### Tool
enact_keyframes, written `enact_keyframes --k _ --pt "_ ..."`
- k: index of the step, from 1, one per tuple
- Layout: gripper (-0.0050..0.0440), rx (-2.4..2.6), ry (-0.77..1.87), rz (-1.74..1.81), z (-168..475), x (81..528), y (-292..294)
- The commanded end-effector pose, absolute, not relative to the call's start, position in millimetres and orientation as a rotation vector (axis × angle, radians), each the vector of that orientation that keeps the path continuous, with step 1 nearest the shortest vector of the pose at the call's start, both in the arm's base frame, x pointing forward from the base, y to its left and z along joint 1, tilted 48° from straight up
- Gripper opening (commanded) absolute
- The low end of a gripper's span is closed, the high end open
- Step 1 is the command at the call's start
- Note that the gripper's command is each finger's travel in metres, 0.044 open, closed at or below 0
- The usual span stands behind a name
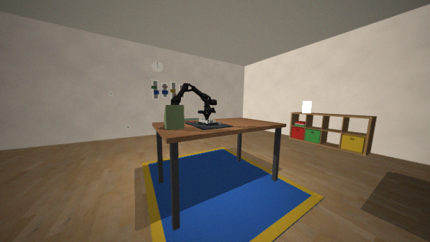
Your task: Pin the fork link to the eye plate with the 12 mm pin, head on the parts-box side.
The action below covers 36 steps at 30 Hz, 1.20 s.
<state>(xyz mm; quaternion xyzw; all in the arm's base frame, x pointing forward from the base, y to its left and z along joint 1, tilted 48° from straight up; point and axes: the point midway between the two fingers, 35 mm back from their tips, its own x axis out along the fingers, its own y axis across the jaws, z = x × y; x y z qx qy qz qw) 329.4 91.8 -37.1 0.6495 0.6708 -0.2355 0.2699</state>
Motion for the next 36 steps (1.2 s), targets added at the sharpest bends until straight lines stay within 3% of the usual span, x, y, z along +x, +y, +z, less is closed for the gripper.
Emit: enact_keyframes --k 1,36 --pt "0.0020 1.746 1.811 -0.638 -39.9 332.9 91.1" --pt "0.0020 1.735 1.798 -0.653 -40.5 350.9 90.0"
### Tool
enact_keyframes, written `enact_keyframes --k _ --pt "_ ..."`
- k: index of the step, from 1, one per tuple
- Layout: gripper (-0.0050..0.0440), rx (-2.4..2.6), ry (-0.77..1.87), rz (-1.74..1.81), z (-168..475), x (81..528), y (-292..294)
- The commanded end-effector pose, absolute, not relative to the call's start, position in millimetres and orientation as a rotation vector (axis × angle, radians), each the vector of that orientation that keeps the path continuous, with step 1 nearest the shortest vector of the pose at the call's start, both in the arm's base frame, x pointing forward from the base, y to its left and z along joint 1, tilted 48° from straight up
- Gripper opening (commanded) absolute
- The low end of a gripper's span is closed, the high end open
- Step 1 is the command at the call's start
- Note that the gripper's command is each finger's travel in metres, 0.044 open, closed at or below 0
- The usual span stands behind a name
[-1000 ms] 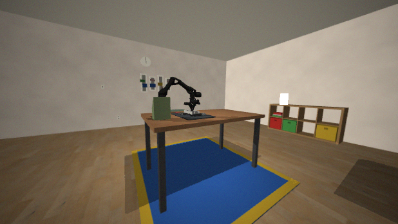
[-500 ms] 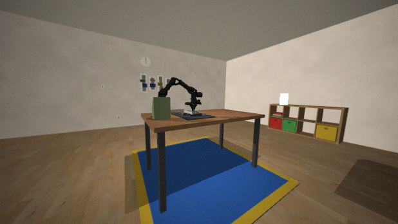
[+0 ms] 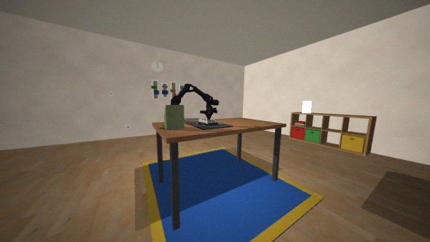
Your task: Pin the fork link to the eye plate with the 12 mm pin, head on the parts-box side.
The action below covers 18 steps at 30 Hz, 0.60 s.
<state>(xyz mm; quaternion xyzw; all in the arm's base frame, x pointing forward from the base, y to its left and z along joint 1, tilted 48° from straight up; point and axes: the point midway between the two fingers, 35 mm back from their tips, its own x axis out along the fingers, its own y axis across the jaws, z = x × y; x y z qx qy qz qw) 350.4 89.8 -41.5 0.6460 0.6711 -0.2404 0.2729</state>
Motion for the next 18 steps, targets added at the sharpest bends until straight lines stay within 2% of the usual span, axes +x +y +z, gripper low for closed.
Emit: enact_keyframes --k 1,18 --pt "0.0020 1.731 1.795 -0.657 -40.5 350.9 90.1" --pt "0.0020 1.703 1.764 -0.690 -40.4 350.9 90.5"
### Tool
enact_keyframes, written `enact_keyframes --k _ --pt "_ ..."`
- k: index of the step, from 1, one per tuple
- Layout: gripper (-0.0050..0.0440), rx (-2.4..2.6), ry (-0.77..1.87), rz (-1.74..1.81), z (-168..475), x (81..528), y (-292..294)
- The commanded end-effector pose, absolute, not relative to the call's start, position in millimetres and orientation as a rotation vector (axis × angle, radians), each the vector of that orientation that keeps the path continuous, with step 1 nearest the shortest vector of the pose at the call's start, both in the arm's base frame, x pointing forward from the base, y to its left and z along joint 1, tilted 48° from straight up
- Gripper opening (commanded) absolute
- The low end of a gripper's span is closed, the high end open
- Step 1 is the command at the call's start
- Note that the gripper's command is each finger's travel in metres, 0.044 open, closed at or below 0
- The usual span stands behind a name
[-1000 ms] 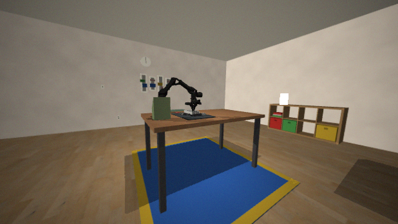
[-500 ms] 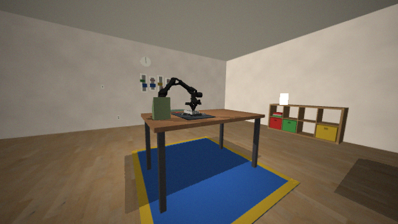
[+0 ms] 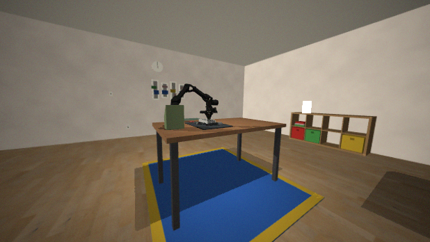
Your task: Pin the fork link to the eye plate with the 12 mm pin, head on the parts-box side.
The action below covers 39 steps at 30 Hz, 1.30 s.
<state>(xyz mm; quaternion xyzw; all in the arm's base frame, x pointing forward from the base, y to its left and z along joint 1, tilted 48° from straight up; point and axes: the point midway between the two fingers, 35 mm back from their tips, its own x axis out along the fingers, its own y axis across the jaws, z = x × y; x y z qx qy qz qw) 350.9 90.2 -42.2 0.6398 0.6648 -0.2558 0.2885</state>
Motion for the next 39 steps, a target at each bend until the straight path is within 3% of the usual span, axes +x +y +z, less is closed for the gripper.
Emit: enact_keyframes --k 1,39 --pt "0.0020 1.703 1.764 -0.690 -40.4 350.9 90.5" --pt "0.0020 1.686 1.746 -0.710 -62.6 350.4 115.1"
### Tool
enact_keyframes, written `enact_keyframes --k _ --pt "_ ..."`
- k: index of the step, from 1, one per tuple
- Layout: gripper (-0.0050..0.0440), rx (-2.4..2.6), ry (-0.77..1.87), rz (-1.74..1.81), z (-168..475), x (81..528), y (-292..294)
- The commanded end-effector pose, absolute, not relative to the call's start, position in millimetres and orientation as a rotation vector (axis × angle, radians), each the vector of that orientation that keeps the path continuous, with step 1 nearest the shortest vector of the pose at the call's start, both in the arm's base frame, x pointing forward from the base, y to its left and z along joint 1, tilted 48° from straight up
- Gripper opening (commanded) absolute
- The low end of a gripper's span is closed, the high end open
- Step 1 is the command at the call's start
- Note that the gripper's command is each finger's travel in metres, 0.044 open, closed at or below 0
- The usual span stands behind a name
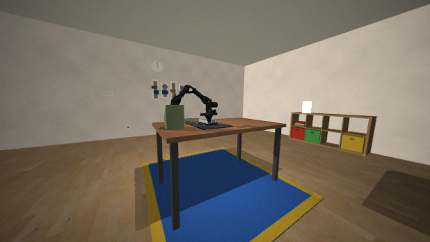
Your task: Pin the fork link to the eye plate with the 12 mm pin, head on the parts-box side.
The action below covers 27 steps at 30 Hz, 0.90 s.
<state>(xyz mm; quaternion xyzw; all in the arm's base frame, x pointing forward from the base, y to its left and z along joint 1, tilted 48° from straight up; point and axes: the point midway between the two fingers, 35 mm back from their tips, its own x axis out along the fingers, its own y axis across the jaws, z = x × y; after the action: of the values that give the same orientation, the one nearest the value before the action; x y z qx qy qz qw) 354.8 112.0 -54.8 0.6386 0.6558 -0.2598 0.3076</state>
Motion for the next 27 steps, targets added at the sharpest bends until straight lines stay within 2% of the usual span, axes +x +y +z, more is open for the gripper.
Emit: enact_keyframes --k 1,27 --pt "0.0020 1.686 1.746 -0.710 -63.4 350.4 116.2" --pt "0.0020 1.686 1.746 -0.710 -65.6 350.3 118.7"
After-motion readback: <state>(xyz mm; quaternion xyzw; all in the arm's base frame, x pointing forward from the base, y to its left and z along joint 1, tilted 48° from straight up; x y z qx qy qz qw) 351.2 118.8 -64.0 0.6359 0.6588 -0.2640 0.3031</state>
